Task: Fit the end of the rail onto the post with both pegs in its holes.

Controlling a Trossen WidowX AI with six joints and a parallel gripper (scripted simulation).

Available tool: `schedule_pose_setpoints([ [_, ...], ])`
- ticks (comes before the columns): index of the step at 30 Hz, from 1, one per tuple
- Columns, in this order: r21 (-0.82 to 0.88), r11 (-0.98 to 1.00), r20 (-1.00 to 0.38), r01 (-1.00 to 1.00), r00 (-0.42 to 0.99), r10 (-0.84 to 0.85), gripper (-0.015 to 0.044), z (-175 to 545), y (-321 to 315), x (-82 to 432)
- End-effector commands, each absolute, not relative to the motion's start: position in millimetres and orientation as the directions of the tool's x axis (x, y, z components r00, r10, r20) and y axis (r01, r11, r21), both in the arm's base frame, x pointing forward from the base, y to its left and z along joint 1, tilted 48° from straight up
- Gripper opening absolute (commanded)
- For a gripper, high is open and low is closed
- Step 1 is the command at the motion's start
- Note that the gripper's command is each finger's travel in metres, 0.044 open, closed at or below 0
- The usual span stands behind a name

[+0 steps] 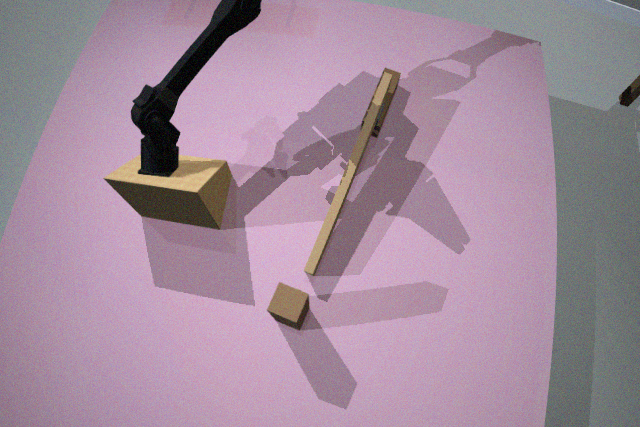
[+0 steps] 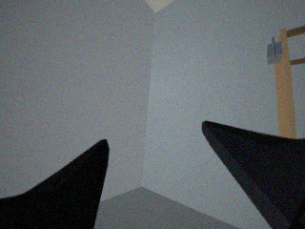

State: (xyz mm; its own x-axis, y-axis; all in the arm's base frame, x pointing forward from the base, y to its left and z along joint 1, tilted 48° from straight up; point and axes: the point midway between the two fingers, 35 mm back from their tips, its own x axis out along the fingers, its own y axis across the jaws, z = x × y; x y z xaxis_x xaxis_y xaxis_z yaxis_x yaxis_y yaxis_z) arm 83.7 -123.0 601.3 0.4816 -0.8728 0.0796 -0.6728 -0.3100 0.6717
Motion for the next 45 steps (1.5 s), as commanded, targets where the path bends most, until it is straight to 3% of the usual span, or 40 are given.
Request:
schedule_pose_setpoints([
  [1,0.675,-0.308,0.082,-0.67,0.483,-0.872,0.0426,601.1,-123.0,83.6],
  [11,0.85,-0.282,0.065,-0.445,0.619,-0.783,0.044,577.3,-182.9,44.2],
  [22,0.944,-0.251,-0.021,-0.213,0.721,-0.692,0.044,522.5,-258.8,50.1],
  [33,0.972,0.001,-0.213,0.235,0.88,-0.425,0.044,412.4,-331.4,133.3],
  [45,0.803,0.446,-0.409,0.394,0.91,-0.068,0.044,288.5,-319.6,250.3],
])
